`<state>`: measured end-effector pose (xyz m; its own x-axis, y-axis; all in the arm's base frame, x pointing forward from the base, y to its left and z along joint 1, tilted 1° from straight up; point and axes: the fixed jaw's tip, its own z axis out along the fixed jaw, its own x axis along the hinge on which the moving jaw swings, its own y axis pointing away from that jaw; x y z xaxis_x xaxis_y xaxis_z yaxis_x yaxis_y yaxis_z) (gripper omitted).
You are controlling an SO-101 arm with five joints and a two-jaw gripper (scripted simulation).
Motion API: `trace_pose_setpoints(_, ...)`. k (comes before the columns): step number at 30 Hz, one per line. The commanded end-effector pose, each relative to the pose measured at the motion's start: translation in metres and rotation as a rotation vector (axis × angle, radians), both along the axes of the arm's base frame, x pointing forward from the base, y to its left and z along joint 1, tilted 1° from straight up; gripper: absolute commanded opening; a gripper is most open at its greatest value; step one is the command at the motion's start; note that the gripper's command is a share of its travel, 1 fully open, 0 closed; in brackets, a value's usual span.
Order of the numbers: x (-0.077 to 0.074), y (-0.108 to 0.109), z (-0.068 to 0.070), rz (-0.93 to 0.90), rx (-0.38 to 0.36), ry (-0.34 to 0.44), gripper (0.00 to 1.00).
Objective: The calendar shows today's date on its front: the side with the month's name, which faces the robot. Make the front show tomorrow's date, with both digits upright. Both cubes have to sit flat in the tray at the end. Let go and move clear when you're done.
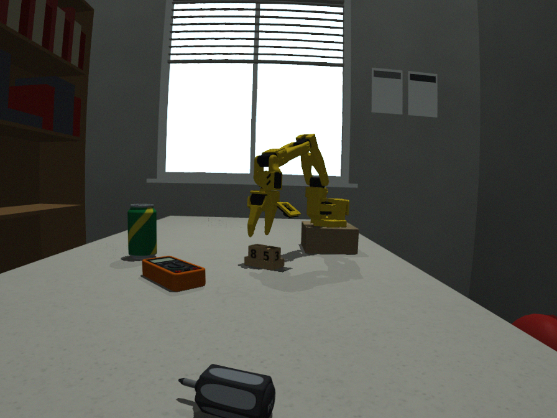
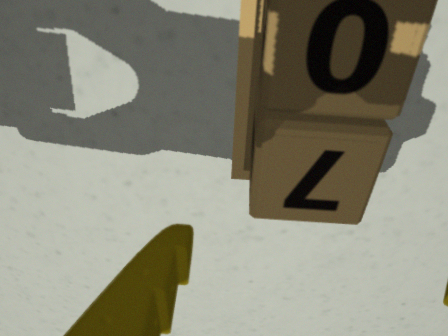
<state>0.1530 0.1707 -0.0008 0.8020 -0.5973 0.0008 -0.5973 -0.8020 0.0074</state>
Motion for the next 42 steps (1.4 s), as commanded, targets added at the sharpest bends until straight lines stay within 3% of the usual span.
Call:
trace_pose_setpoints(1,0.002,-0.002,-0.004,-0.019,-0.004,0.005,0.35)
trace_pose_setpoints(23,0.001,-0.001,-0.032,-0.019,-0.004,0.005,0.35)
trace_pose_setpoints(42,0.001,-0.002,-0.041,-0.019,-0.004,0.005,0.35)
